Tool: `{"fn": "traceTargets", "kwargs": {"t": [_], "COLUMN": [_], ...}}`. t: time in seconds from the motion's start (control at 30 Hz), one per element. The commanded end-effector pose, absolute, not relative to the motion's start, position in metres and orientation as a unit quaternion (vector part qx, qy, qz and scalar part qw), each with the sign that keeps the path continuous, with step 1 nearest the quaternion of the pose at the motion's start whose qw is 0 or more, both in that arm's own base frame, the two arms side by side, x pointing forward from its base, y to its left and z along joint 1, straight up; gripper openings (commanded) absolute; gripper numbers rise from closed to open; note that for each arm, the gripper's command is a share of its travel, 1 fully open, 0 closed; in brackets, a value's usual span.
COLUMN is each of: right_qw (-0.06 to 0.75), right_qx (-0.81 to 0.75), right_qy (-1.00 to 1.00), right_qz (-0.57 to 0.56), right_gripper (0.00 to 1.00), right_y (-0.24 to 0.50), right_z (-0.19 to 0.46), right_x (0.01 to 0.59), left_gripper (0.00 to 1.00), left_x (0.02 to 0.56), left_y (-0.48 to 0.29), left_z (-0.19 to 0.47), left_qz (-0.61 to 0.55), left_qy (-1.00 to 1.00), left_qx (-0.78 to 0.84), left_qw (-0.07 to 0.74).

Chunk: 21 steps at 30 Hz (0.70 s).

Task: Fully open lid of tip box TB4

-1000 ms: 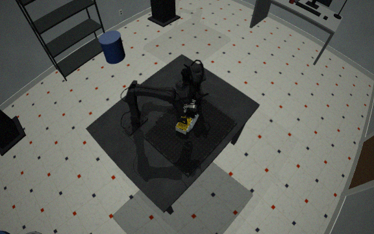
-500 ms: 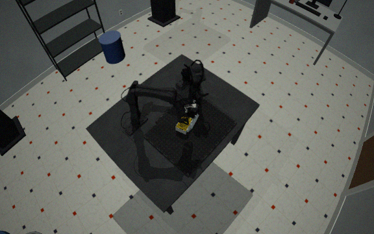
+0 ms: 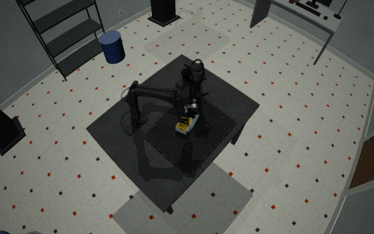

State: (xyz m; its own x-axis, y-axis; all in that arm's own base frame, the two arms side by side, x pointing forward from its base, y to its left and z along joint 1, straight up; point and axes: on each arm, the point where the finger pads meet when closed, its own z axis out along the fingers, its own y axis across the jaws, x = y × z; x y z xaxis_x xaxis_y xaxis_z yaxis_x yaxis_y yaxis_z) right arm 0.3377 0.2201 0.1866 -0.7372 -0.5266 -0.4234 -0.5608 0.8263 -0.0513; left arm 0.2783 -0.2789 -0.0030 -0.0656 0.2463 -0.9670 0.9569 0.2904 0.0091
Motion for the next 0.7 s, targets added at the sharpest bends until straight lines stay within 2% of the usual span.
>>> {"fn": "traceTargets", "kwargs": {"t": [0.0, 0.67], "right_qw": [0.225, 0.225], "right_qx": [-0.293, -0.293], "right_qy": [0.928, 0.928], "right_qz": [0.047, 0.047], "right_gripper": [1.00, 1.00], "right_y": [0.222, 0.222], "right_z": [0.197, 0.197], "right_x": [0.340, 0.340], "left_gripper": [1.00, 1.00], "left_x": [0.270, 0.258], "left_y": [-0.266, -0.226], "left_z": [-0.002, 0.011], "left_qz": [-0.365, -0.364], "left_qy": [0.639, 0.634], "left_qx": [0.475, 0.476], "left_qw": [0.482, 0.489]}}
